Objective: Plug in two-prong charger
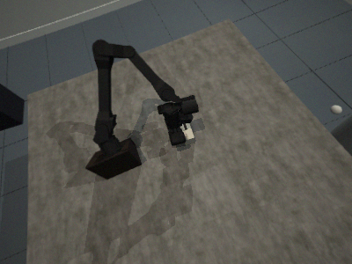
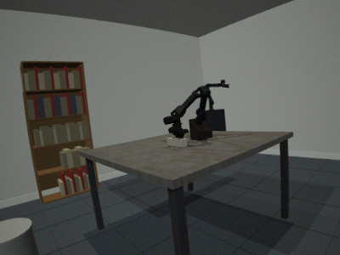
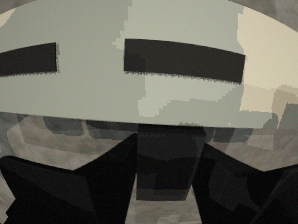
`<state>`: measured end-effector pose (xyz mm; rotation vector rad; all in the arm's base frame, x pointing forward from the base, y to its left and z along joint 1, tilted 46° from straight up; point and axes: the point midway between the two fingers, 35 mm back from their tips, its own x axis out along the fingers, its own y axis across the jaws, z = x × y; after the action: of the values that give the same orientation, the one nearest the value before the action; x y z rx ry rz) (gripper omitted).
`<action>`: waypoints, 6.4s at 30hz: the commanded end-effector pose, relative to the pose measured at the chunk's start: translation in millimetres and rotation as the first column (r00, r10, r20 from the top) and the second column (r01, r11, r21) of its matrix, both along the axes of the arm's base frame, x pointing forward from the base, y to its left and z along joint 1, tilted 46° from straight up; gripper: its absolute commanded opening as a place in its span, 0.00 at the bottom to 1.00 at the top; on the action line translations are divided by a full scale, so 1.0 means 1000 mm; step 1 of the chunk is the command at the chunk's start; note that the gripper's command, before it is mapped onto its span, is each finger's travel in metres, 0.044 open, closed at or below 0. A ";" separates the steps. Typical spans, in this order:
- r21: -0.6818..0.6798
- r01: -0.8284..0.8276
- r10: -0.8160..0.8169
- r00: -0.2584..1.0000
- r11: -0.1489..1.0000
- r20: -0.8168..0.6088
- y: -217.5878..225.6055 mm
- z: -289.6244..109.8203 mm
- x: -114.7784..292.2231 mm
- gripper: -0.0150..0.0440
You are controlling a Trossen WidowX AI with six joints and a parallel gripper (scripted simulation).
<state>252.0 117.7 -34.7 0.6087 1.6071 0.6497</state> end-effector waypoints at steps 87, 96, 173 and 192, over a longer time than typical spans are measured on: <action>0.002 0.002 -0.002 1.000 1.000 -0.005 0.000 0.000 0.015 0.25; 0.007 0.000 0.000 1.000 1.000 -0.028 0.001 0.000 0.009 0.25; 0.002 0.002 -0.002 1.000 1.000 -0.007 0.000 0.002 -0.019 1.00; 0.002 0.002 -0.002 1.000 1.000 -0.009 0.000 0.003 -0.042 1.00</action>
<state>214.5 118.1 -33.0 0.6172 1.6158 0.6519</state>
